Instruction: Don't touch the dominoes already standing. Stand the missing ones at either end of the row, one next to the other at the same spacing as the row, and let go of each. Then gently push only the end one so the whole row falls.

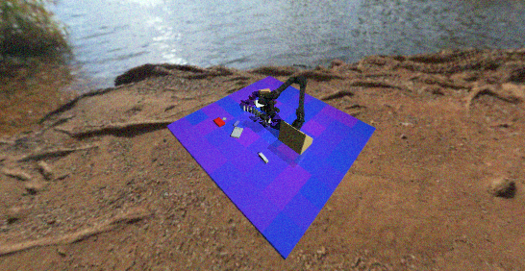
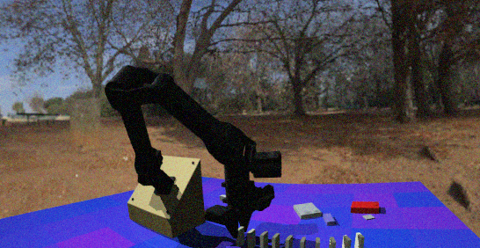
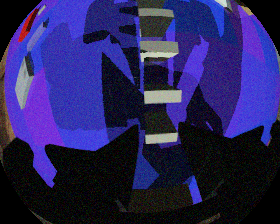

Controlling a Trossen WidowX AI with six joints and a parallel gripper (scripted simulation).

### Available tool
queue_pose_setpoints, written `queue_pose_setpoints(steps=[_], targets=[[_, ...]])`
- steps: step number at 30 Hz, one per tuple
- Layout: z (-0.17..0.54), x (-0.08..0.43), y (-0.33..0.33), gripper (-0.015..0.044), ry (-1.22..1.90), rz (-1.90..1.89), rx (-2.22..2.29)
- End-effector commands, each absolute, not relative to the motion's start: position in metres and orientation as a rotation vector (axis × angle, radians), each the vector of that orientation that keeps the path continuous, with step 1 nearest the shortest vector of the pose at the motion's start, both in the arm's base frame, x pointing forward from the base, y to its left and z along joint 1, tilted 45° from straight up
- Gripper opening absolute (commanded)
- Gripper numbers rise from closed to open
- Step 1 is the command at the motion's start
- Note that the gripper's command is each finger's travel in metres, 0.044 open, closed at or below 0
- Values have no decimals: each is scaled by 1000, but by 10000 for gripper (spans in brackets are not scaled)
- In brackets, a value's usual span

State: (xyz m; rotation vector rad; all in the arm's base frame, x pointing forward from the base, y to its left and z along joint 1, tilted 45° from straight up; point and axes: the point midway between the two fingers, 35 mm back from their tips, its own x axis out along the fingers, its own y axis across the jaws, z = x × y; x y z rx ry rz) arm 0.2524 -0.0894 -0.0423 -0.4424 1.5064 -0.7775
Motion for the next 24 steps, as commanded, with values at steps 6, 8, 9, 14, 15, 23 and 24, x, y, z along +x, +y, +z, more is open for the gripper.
queue_pose_setpoints(steps=[6, 8, 9, 14, 15, 23, 24], targets=[[-42, 253, -90, 422, 1505, -777, -452], [-42, 253, -90, 440, 1505, -777, -452], [-42, 253, -90, 440, 1505, -777, -452], [-7, 267, -50, 440, 1506, -765, -439], [5, 269, -38, 440, 1507, -764, -437], [50, 266, 2, 440, 1508, -774, -439], [50, 266, 2, 440, 1508, -774, -439]])
